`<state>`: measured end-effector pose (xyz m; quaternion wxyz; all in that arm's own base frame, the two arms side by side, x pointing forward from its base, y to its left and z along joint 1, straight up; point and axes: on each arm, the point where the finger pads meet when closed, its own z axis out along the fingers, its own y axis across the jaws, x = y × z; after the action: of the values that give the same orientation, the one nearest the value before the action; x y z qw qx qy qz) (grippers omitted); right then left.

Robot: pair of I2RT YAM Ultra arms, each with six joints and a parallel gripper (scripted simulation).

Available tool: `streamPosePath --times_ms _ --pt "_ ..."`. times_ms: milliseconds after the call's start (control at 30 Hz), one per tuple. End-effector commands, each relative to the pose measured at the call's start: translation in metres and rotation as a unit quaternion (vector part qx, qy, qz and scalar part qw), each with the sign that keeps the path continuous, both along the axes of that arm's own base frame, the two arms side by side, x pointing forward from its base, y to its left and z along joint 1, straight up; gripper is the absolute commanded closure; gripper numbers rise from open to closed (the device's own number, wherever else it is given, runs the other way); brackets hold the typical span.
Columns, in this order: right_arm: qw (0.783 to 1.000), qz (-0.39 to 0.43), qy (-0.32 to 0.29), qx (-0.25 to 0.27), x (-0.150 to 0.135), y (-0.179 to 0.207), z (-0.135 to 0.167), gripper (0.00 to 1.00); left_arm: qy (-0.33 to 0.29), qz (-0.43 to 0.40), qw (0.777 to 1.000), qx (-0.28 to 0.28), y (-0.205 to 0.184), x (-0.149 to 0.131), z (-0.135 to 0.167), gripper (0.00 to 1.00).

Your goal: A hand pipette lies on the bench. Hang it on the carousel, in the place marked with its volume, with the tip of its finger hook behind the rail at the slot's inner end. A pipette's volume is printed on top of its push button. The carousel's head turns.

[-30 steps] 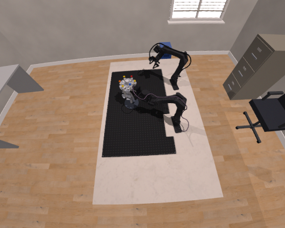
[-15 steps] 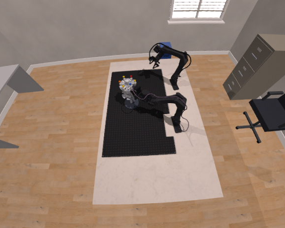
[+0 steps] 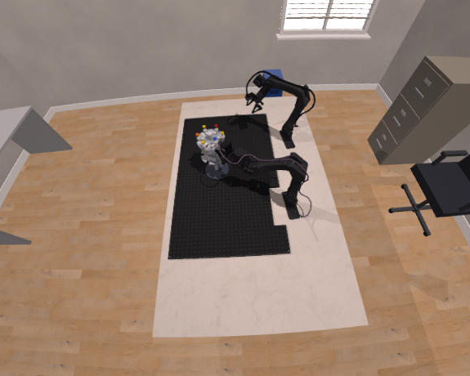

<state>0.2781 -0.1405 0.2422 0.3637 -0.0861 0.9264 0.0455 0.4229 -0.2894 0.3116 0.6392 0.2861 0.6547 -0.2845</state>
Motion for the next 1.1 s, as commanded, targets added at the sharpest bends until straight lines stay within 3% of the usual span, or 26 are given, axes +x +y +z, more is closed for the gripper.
streamPosePath --times_ms 0,500,533,667,733,800,1067 --pt "1.0 0.002 -0.023 -0.011 0.004 -0.004 0.011 0.0 -0.034 -0.015 0.999 -0.02 -0.005 -0.009 0.036 0.88" --pt "1.0 0.002 -0.023 -0.011 0.004 -0.004 0.011 0.0 -0.034 -0.015 0.999 -0.02 -0.005 -0.009 0.036 0.88" --pt "1.0 0.002 -0.023 -0.011 0.004 -0.004 0.011 0.0 -0.018 -0.025 0.999 -0.011 -0.001 0.003 0.019 0.88" --pt "1.0 0.002 -0.023 -0.011 0.004 -0.004 0.011 0.0 -0.012 -0.098 0.995 -0.008 -0.001 0.003 0.015 0.88" --pt "1.0 0.002 -0.023 -0.011 0.004 -0.004 0.011 0.0 -0.013 -0.098 0.995 -0.008 -0.001 0.003 0.016 0.88" --pt "1.0 0.002 -0.023 -0.011 0.004 -0.004 0.011 0.0 -0.035 -0.099 0.994 -0.015 0.002 -0.004 0.035 0.88" --pt "1.0 0.002 -0.023 -0.011 0.004 -0.004 0.011 0.0 -0.04 -0.108 0.993 -0.017 -0.006 -0.01 0.038 0.88"
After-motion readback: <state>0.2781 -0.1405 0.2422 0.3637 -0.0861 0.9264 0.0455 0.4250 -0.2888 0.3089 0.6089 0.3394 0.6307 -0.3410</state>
